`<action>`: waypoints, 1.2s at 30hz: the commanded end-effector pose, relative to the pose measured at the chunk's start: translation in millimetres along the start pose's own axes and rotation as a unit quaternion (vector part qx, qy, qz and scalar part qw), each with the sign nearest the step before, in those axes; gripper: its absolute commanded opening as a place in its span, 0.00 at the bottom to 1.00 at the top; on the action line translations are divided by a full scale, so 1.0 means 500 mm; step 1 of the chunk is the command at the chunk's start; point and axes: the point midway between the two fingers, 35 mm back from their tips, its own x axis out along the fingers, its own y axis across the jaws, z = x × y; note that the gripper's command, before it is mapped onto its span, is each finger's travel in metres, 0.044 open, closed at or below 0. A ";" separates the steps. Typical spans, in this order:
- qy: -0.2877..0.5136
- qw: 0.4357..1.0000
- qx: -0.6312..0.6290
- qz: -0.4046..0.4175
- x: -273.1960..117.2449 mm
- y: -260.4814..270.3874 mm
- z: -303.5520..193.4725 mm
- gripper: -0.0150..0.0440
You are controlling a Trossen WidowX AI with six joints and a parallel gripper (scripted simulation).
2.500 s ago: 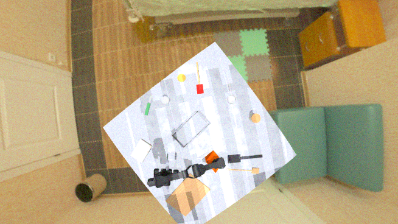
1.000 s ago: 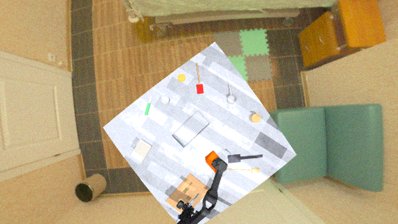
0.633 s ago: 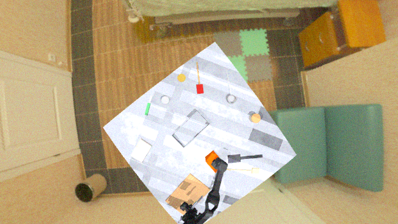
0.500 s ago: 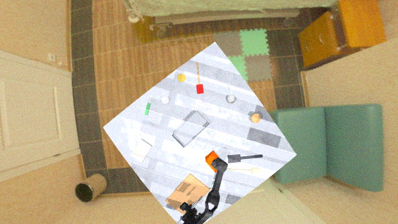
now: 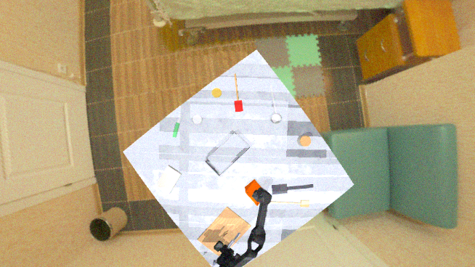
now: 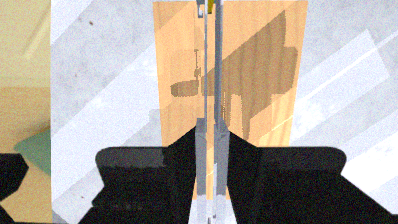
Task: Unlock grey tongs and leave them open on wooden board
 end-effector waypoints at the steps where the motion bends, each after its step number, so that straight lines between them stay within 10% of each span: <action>1: -0.036 0.999 0.001 -0.004 -0.016 0.002 0.012 0.00; 36: -0.268 0.963 0.000 -0.015 -0.040 0.004 0.030 0.00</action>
